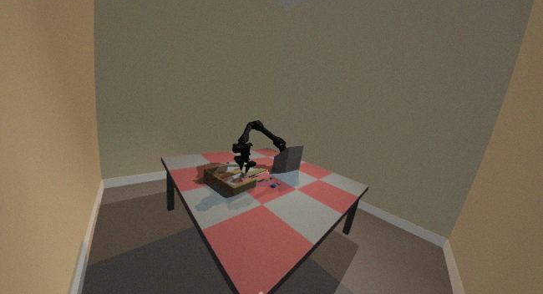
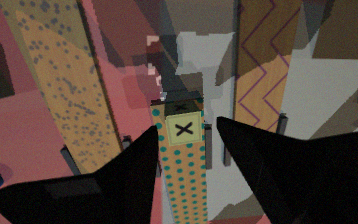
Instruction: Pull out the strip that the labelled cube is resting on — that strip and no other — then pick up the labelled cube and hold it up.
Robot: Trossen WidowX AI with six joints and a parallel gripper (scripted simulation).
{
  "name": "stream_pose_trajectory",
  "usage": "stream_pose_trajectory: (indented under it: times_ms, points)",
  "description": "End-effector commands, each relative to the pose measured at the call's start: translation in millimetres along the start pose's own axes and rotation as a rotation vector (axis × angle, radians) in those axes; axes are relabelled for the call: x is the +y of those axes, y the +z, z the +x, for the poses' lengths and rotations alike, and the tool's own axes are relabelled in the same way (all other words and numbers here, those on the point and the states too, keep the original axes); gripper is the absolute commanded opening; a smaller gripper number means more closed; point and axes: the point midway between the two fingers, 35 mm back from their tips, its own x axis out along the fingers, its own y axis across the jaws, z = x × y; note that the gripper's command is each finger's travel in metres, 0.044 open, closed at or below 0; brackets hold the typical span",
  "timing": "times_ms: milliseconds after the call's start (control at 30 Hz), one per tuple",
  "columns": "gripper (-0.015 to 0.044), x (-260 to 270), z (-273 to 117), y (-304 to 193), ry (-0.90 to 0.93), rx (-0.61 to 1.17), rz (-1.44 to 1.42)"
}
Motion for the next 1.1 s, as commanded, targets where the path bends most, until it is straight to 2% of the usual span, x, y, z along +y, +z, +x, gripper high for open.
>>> stream_pose_trajectory:
  times_ms: [0, 567, 667, 967, 1067]
  points:
    - [0.025, 2.5, 8.7, -2.8, -0.001, 0.009, -0.012]
    - [0.025, 2.5, 25.7, -3.8, -0.003, 0.009, -0.012]
    - [0.0171, 1.6, 23.8, -2.5, 0.001, 0.006, -0.004]
    - [0.0111, 1.6, 23.8, -2.5, 0.001, 0.006, -0.004]
    - [0.0033, 1.8, 23.3, -3.0, 0.001, 0.006, -0.004]
